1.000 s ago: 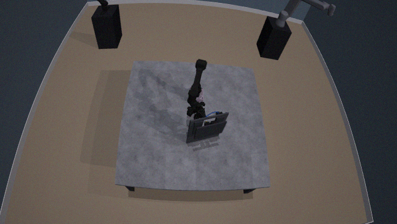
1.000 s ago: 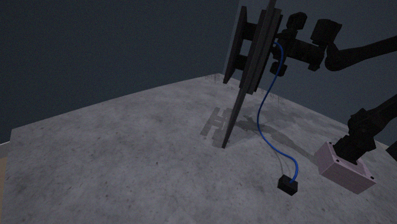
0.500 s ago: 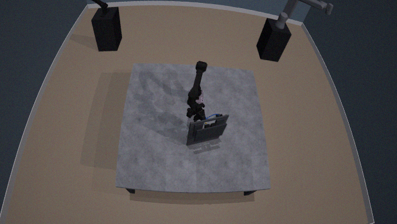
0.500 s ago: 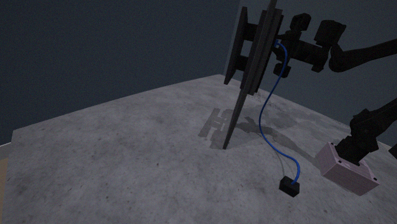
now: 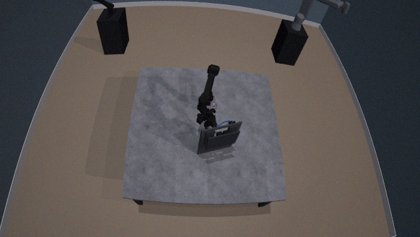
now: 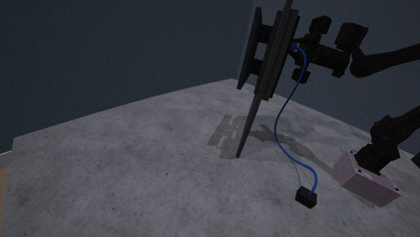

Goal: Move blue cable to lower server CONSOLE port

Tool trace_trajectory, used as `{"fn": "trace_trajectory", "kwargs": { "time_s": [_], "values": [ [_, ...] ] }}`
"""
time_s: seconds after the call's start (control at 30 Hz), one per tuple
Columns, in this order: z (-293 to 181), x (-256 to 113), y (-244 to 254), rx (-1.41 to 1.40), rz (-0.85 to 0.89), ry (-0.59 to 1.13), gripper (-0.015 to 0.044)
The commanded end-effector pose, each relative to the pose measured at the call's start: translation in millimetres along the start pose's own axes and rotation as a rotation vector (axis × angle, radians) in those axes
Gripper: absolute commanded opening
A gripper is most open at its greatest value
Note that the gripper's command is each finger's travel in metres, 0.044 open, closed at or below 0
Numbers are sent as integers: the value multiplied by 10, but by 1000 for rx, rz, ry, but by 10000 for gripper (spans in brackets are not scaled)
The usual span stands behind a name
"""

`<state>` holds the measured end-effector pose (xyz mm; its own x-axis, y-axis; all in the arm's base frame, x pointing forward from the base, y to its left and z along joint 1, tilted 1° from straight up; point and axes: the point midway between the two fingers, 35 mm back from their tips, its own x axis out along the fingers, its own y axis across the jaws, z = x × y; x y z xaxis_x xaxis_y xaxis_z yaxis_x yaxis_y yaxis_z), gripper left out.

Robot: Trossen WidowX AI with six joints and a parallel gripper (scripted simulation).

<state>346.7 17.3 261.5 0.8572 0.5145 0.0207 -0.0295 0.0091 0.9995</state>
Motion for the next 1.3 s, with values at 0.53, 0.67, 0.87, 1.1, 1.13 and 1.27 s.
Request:
{"fn": "trace_trajectory", "kwargs": {
  "time_s": [0.53,0.67,0.87,1.1,1.13,1.27],
  "values": [
    [0,-134,8,-1,1,5,0],
    [2,-160,8,-1,1,5,0],
    [5,-198,7,-1,1,5,0],
    [9,-241,6,-1,0,5,0],
    [9,-249,6,-1,0,5,0],
    [11,-275,5,-1,0,5,0]
  ]
}}
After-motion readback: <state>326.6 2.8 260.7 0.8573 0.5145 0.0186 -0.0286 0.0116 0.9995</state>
